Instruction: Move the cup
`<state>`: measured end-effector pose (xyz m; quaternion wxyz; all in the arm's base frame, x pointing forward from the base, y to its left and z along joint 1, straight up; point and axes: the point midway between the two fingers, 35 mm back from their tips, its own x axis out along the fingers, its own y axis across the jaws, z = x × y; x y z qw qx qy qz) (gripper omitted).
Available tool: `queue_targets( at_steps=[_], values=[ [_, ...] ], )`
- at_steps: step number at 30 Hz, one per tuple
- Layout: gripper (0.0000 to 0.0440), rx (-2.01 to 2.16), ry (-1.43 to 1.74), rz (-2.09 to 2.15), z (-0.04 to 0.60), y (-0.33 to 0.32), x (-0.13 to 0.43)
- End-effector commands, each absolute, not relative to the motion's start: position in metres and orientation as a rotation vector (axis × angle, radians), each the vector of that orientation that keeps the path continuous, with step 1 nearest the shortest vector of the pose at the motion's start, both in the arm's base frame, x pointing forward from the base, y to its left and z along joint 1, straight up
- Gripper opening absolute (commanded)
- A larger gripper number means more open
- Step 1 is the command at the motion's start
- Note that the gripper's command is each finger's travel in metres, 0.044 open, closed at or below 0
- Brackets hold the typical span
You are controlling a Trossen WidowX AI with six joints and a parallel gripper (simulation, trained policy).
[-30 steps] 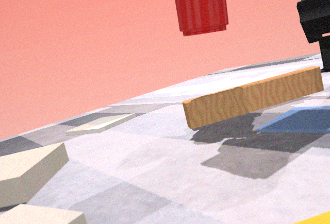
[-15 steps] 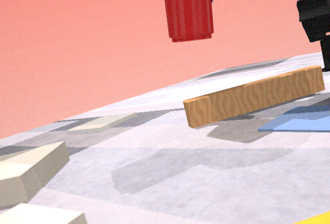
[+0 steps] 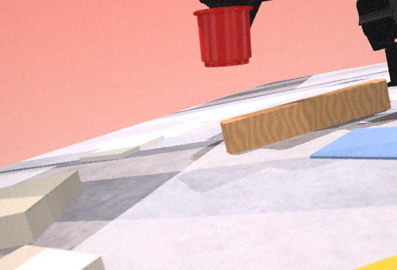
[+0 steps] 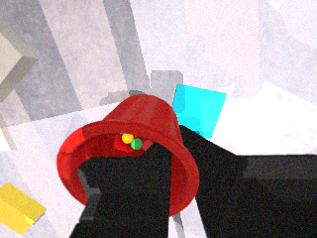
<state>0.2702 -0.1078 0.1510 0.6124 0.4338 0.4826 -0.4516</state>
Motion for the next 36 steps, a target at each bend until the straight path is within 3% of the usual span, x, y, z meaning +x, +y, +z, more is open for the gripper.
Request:
queue_targets(
  at_steps=[1,36],
  values=[
    [0.0,1.006,1.099,-1.052,0.145,-0.111,0.265],
    [0.002,1.064,1.102,-1.146,0.063,-0.108,0.209]
  ],
)
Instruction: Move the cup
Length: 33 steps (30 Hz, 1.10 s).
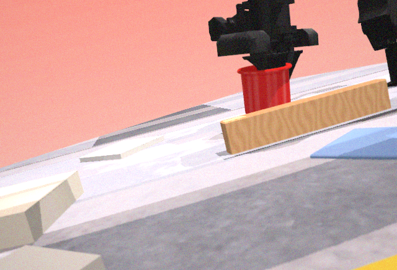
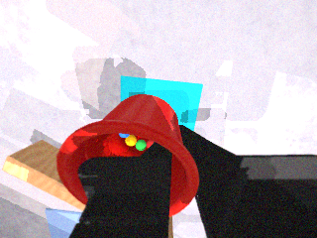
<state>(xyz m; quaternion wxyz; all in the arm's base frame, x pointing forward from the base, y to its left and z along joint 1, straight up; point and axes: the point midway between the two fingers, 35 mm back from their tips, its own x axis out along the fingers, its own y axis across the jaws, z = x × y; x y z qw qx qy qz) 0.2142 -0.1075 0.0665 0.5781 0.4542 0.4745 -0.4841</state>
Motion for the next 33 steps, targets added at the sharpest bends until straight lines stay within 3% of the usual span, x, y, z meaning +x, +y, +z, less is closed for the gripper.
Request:
queue_targets(
  at_steps=[1,4,8,20,33],
  values=[
    [0.003,1.067,1.097,-1.147,0.062,-0.109,0.208],
    [0.0067,1.076,1.07,-1.144,0.063,-0.112,0.208],
    [0.0162,1.1,1.016,-1.132,0.069,-0.117,0.212],
    [0.0199,1.129,0.939,-1.079,0.08,-0.116,0.207],
    [0.0288,1.152,0.855,-1.047,0.095,-0.117,0.199]
  ],
)
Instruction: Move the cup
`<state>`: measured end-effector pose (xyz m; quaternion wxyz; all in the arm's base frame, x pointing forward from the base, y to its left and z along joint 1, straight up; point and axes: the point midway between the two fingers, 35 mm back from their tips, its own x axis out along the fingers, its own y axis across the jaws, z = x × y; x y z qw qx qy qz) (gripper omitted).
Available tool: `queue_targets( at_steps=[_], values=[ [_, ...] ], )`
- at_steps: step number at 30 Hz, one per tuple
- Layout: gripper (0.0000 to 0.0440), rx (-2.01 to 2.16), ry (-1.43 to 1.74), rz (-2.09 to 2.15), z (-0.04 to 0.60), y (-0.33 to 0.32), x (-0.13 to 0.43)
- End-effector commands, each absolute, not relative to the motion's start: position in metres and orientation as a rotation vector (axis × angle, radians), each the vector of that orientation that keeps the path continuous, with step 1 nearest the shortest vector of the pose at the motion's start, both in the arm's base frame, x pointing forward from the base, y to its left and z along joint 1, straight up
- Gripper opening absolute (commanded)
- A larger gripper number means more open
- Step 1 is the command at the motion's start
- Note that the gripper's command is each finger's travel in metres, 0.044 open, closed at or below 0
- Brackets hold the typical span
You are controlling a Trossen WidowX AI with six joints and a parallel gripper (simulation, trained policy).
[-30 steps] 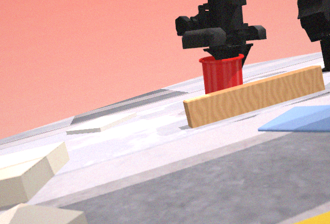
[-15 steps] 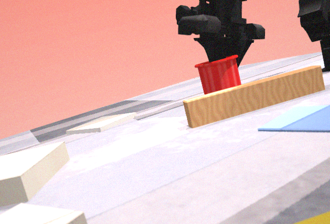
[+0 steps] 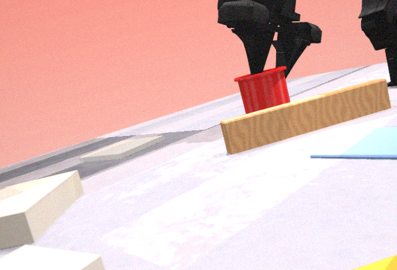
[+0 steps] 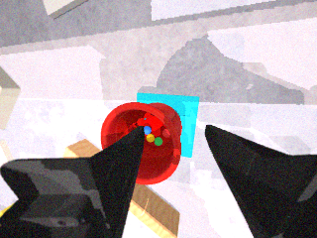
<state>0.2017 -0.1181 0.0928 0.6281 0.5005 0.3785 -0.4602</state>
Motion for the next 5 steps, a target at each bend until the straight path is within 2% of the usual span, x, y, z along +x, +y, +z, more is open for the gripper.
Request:
queue_targets(
  at_steps=[1,5],
  values=[
    [0.0292,1.154,0.849,-1.046,0.0968,-0.1173,0.1978],
    [0.0289,1.158,0.825,-1.042,0.104,-0.1185,0.1949]
  ],
)
